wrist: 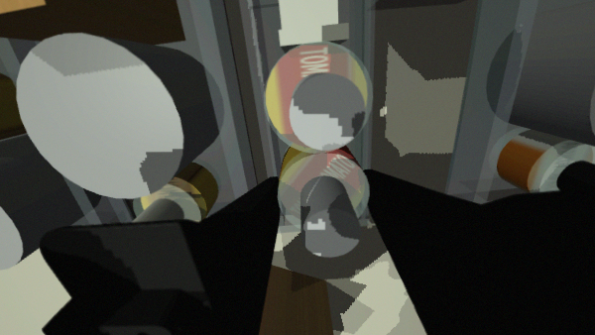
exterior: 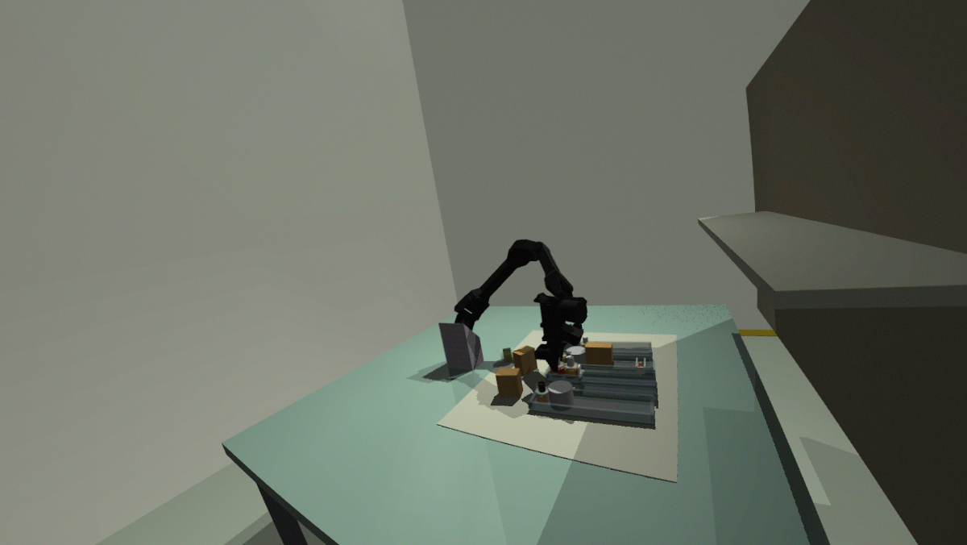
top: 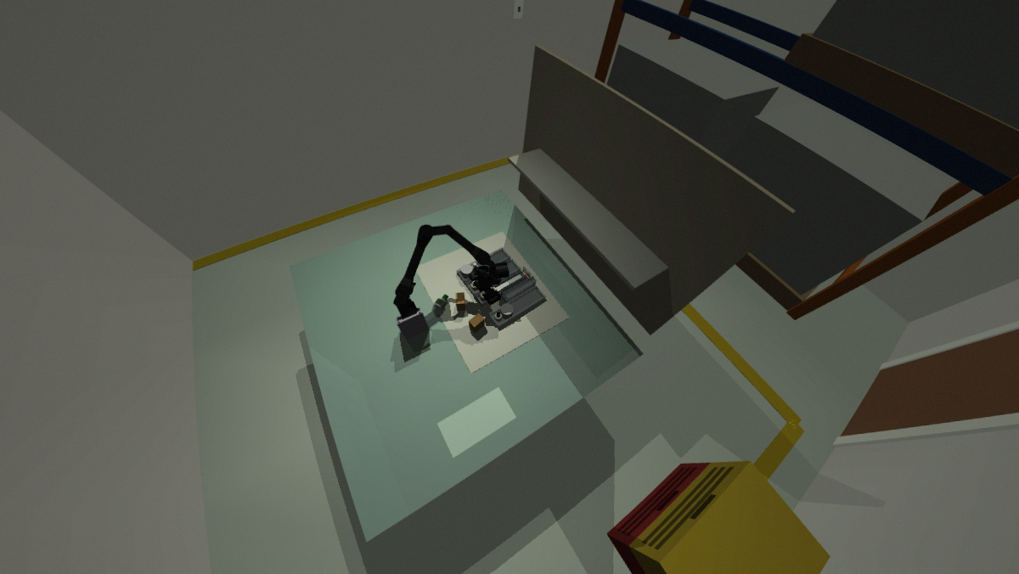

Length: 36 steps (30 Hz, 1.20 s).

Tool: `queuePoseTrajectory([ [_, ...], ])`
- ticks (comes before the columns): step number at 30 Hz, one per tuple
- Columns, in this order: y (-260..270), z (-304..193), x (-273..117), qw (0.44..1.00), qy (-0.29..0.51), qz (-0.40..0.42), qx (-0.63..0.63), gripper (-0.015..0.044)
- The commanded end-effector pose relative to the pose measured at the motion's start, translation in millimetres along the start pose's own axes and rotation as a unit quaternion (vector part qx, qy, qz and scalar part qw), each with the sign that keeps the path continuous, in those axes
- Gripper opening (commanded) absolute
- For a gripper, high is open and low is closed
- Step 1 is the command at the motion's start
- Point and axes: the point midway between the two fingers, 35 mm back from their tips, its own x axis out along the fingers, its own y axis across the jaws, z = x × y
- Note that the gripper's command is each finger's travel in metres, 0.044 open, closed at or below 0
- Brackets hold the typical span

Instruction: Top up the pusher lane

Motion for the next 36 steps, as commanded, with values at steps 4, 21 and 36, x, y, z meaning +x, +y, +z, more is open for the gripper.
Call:
queuePoseTrajectory([
  [4,2.3,1.4,1.1,1.0,-0.004,0.005,-0.003,0.0],
  [21,2.2,-1.5,1.2,1.0,-0.004,0.005,-0.003,0.0],
  [36,2.2,-4.0,1.2,1.0,-0.004,0.005,-0.003,0.0],
])
